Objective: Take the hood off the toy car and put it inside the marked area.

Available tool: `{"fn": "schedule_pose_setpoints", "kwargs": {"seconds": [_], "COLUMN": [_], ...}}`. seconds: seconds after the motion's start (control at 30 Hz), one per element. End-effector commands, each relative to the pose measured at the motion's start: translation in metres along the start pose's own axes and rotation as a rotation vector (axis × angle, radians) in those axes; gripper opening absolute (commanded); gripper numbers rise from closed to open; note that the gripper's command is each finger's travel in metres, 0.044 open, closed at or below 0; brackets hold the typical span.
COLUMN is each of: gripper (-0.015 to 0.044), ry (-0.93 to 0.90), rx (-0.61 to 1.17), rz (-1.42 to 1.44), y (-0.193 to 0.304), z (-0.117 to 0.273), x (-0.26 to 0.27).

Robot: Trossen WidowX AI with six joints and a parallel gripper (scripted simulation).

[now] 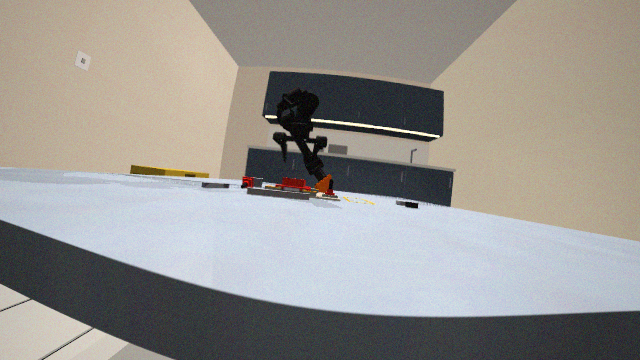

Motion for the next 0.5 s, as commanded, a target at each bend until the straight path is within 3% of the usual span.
{"fn": "schedule_pose_setpoints", "kwargs": {"seconds": [0.0,0.47], "gripper": [0.0440,0.0440], "ry": [0.007,0.006], "rx": [-0.001,-0.002], "rz": [0.008,0.008], "y": [0.000,-0.001], "z": [-0.003,-0.015], "x": [0.000,0.000]}}
Point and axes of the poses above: the point midway between the two fingers, 35 mm back from their tips, its own z axis back along the fingers, its own x axis across the jaws, y = z × x, the point moved 6 cm from there along z, back along the fingers, and after that the axes turned 6 degrees about -z, right-handed, at the moved point
